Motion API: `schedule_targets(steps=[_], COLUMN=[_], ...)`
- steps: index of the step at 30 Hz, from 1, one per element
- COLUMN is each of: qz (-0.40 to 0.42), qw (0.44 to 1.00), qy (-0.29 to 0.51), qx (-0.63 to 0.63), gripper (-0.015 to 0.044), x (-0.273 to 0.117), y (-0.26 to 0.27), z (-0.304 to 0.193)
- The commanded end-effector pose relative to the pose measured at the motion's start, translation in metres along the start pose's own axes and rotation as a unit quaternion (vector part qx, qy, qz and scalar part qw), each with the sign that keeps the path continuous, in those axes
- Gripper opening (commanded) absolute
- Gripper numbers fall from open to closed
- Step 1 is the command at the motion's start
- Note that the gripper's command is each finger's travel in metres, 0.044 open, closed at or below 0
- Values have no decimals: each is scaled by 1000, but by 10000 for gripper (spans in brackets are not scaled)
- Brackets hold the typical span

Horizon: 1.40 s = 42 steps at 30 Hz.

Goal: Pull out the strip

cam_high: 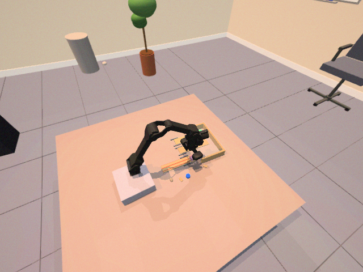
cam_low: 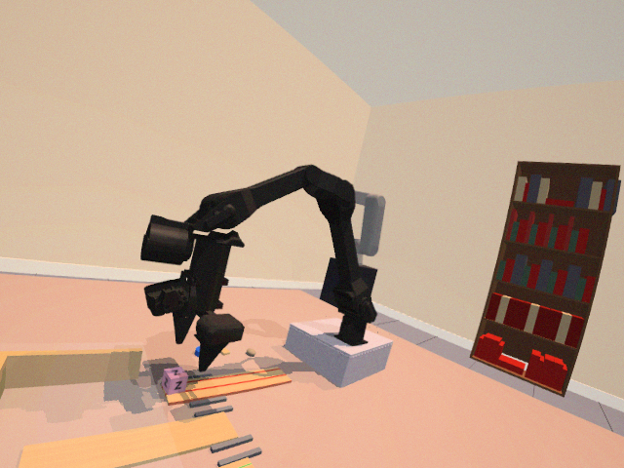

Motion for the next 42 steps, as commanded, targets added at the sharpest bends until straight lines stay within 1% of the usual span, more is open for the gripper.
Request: schedule_targets(steps=[1, 3, 10, 11, 41, 42], qz=[-1, -1, -1, -1, -1, 0], qw=[1000, 1000, 1000, 1000, 1000, 1000], qy=[-1, -1, -1, -1, -1, -2], qx=[2, 2, 2, 2, 2, 3], gripper=[440, 440, 256, 250, 250, 224], x=[-2, -2, 7, 8, 53, 50], y=[0, 0, 0, 0, 0, 1], z=[14, 19, 19, 19, 18, 18])
Point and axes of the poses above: the point midway between the two fingers, 35 mm back from their tips, its own x axis out along the fingers, its own y axis across the jaws, z = x × y, the point moved 10 cm from there along -x, back along the fingers, and after that the axes turned 9 degrees about x, right-handed, at the moved point
